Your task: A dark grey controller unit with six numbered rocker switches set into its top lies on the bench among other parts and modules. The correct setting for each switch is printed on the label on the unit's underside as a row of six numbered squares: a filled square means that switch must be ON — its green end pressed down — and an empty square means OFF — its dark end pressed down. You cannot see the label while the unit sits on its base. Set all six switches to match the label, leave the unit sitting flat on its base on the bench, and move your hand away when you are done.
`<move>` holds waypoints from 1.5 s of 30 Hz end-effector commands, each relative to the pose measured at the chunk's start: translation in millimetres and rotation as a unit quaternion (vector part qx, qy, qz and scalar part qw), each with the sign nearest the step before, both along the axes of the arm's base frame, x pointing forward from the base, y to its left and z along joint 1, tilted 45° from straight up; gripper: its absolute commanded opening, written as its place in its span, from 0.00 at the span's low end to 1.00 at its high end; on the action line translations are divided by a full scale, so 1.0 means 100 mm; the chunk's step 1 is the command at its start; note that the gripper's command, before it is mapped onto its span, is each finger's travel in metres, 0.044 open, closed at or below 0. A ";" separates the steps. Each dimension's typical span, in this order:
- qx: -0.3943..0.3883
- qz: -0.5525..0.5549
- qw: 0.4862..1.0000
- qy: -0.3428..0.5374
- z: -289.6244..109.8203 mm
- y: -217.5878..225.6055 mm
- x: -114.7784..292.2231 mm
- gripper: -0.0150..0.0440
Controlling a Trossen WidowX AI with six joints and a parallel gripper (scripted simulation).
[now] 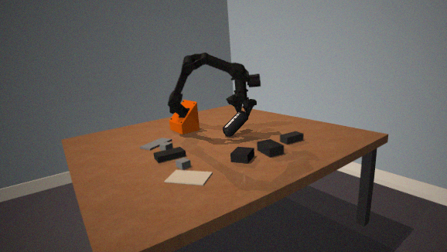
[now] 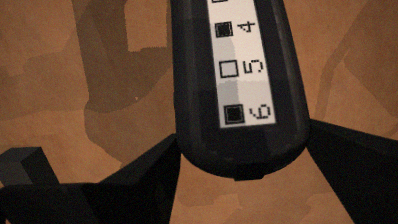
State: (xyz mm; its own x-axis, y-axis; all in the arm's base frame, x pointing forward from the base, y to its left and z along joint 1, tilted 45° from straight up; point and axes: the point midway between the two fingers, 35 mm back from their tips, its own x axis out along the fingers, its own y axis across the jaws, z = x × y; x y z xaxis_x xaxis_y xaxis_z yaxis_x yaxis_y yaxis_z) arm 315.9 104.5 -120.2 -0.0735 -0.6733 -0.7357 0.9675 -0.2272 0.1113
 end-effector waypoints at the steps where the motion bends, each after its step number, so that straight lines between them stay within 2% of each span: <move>1: -0.007 -0.004 1.000 0.006 -0.04 -0.06 -0.01 0.83; 45: -0.007 -0.004 1.000 0.006 -0.38 -0.15 0.01 0.83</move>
